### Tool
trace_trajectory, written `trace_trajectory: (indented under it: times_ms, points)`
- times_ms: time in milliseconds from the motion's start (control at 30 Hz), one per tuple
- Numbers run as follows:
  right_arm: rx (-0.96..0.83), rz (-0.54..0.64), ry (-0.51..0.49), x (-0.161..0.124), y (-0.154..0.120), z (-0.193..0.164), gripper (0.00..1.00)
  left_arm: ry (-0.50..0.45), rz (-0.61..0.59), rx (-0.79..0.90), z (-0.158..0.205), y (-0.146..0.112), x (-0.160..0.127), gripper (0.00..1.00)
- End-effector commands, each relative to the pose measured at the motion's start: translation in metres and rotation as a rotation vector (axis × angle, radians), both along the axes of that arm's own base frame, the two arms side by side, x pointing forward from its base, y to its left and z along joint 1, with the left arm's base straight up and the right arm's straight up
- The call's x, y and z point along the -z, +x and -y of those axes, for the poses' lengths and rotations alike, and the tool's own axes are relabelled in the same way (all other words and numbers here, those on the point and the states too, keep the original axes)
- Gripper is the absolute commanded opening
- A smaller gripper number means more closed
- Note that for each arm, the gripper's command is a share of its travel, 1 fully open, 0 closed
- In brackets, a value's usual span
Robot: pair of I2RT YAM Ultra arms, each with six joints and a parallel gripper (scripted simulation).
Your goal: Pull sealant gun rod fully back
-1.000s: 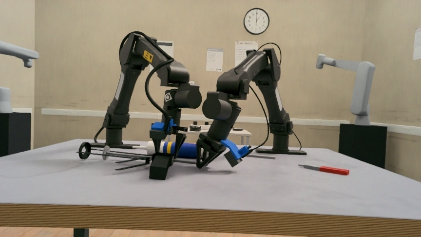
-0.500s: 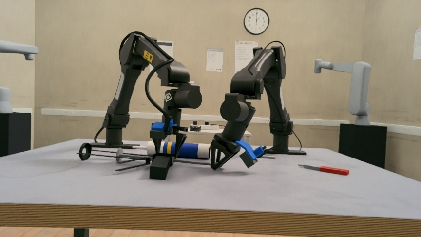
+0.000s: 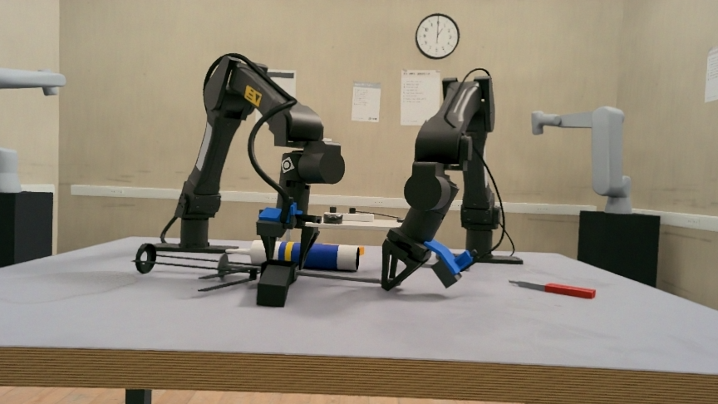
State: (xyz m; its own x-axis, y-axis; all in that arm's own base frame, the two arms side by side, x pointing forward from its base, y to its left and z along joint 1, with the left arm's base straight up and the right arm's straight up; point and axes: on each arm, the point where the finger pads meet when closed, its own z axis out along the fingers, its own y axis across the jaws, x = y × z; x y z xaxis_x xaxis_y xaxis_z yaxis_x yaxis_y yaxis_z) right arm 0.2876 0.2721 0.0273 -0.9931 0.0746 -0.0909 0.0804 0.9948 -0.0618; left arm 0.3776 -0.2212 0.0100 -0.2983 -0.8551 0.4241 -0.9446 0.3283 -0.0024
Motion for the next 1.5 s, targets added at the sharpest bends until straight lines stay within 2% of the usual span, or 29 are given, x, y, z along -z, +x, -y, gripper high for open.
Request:
trace_trajectory:
  times_ms: [0, 333, 633, 733, 800, 1000, 1267, 1467]
  points:
    - [0.034, -0.045, -0.225, 0.008, -0.010, 0.051, 0.51, 0.137, -0.016, -0.036, -0.057, -0.003, -0.001, 0.34]
    - [0.022, -0.033, -0.175, 0.006, -0.009, 0.043, 0.51, 0.095, -0.002, -0.033, -0.063, 0.002, -0.003, 0.34]
    - [0.022, -0.033, -0.175, 0.006, -0.009, 0.042, 0.51, 0.093, -0.011, -0.029, -0.067, -0.001, -0.003, 0.34]
    - [0.022, -0.032, -0.172, 0.006, -0.009, 0.042, 0.51, -0.016, -0.010, -0.005, -0.066, 0.000, -0.011, 0.34]
    - [0.020, -0.028, -0.159, 0.006, -0.008, 0.039, 0.51, -0.049, -0.007, 0.003, -0.066, 0.000, -0.013, 0.34]
    - [0.011, -0.009, -0.099, 0.004, -0.005, 0.027, 0.51, -0.050, -0.003, 0.003, -0.066, 0.001, -0.014, 0.34]
    - [0.011, -0.010, -0.117, -0.002, -0.006, 0.035, 0.51, -0.043, 0.010, 0.003, -0.062, 0.003, -0.014, 0.34]
    - [0.000, 0.006, -0.064, -0.003, -0.004, 0.022, 0.51, -0.052, 0.008, 0.003, -0.052, 0.005, -0.013, 0.34]
